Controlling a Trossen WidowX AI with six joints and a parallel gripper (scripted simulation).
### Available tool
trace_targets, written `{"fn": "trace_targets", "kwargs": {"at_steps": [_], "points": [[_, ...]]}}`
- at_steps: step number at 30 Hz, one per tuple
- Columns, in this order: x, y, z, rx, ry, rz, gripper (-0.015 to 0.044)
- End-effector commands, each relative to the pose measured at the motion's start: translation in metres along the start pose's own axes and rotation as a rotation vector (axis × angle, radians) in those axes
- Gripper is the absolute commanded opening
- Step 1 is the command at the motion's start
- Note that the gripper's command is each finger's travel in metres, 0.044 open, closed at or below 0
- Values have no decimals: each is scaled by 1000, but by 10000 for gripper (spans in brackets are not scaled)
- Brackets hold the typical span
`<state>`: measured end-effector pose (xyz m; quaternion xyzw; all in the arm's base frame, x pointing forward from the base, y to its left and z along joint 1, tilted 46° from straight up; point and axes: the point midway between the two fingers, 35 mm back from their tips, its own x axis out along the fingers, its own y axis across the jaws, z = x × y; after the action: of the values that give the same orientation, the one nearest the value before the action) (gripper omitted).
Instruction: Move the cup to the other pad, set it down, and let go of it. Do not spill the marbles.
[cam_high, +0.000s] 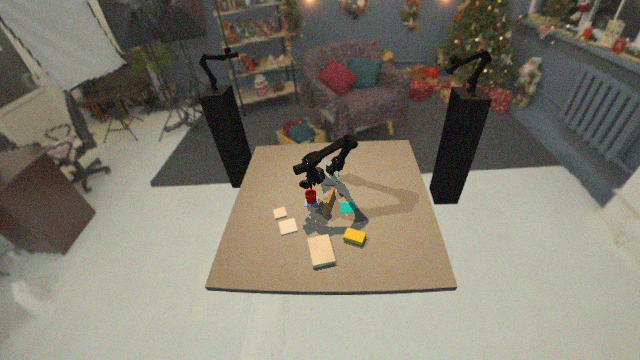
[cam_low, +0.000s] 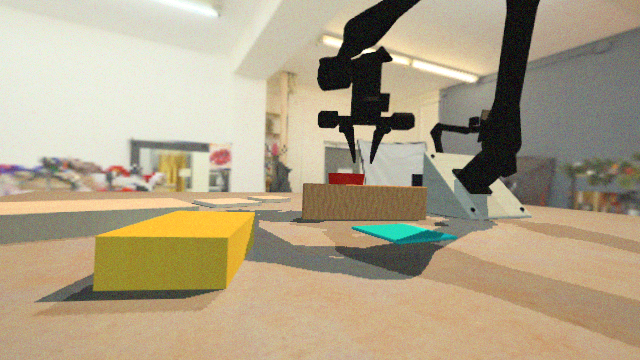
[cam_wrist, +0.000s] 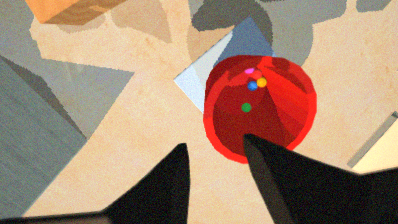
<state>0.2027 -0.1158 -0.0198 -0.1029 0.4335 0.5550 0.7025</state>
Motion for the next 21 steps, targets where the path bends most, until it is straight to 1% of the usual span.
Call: {"fn": "trace_targets", "kwargs": {"at_steps": [1,7,21], "points": [[-3,0,1,-28,-36,8,148],[0,0,1,-28,-36,8,148],[22,-2,1,-28,-36,7,148]]}}
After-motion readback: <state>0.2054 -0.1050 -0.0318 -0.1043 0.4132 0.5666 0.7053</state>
